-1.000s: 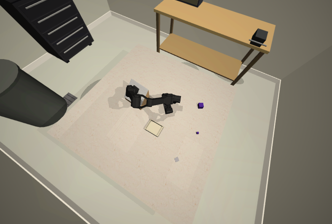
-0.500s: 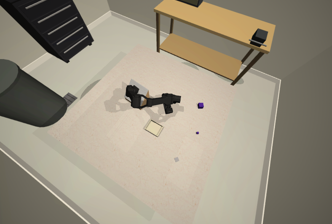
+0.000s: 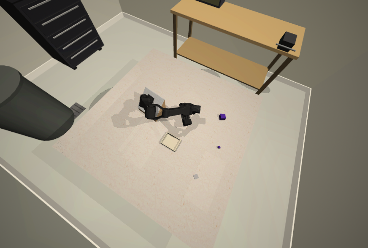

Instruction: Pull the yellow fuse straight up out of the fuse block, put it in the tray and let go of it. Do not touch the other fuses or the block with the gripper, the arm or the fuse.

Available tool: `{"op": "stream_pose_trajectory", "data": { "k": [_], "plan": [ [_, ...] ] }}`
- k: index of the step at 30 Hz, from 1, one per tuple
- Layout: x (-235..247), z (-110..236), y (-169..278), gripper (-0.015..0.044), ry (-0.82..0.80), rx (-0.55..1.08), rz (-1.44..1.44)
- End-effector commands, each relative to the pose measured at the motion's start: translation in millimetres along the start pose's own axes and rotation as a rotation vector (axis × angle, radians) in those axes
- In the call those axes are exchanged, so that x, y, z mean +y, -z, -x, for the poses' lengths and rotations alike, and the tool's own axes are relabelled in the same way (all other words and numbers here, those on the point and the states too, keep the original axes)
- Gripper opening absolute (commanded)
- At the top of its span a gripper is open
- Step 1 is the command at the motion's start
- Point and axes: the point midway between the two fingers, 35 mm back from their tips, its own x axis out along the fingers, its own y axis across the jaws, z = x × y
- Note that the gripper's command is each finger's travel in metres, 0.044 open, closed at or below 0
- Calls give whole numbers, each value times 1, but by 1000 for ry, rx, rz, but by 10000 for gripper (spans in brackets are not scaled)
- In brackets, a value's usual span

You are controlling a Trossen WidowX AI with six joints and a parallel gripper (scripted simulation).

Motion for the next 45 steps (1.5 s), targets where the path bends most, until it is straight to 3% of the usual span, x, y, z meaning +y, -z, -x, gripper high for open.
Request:
{"op": "stream_pose_trajectory", "data": {
  "k": [1, 45],
  "plan": [
    [0, 3, 0, 0, 0, -2, -3],
    [0, 25, -1, 0, 1, -2, -1]
  ]
}}
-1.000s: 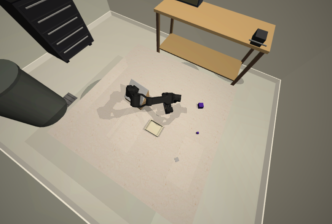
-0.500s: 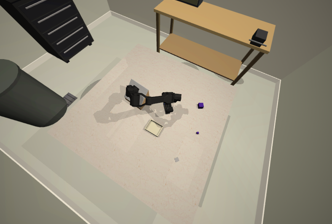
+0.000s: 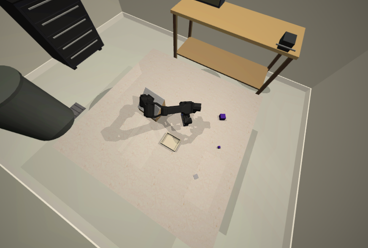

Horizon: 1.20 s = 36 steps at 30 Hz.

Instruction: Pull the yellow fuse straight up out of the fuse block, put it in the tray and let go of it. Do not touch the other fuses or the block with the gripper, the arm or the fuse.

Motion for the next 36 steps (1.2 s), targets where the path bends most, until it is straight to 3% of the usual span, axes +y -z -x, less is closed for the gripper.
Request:
{"op": "stream_pose_trajectory", "data": {
  "k": [1, 36],
  "plan": [
    [0, 3, 0, 0, -2, -2, -4],
    [-1, 33, 1, 0, -3, -3, -3]
  ]
}}
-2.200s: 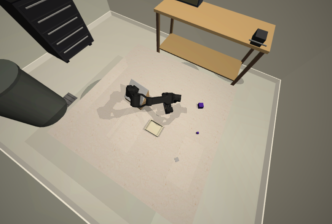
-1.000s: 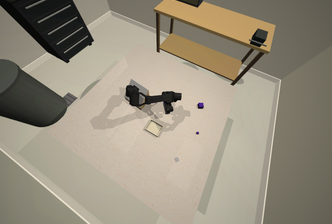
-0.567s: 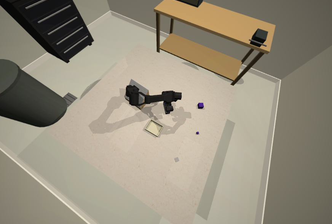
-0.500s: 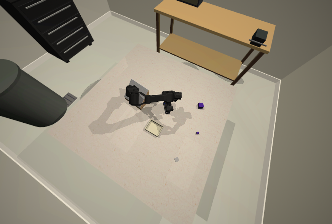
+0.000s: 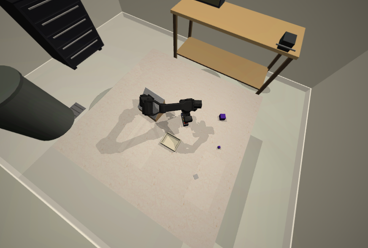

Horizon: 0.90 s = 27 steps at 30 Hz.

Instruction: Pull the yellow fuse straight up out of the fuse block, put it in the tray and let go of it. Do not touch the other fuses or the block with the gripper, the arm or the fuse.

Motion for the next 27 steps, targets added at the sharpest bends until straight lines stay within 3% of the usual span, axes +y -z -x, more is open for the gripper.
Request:
{"op": "stream_pose_trajectory", "data": {
  "k": [1, 13, 27],
  "plan": [
    [-6, 3, 1, 0, -3, -6, -6],
    [-85, 5, 49, 0, -15, -24, -2],
    [-160, 3, 138, 0, 3, -2, -6]
  ]
}}
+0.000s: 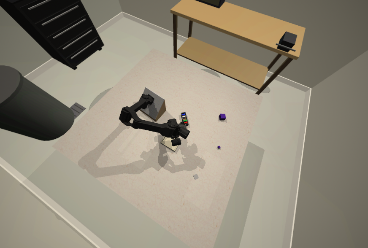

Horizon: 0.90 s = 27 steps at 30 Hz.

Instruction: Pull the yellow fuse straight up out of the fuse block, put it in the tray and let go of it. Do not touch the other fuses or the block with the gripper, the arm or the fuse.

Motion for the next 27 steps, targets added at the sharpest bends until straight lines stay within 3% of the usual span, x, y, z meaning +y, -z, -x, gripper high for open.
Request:
{"op": "stream_pose_trajectory", "data": {
  "k": [1, 27],
  "plan": [
    [-17, 2, 27, 0, 12, 10, -2],
    [-21, -31, 33, 0, 14, 14, -2]
  ]
}}
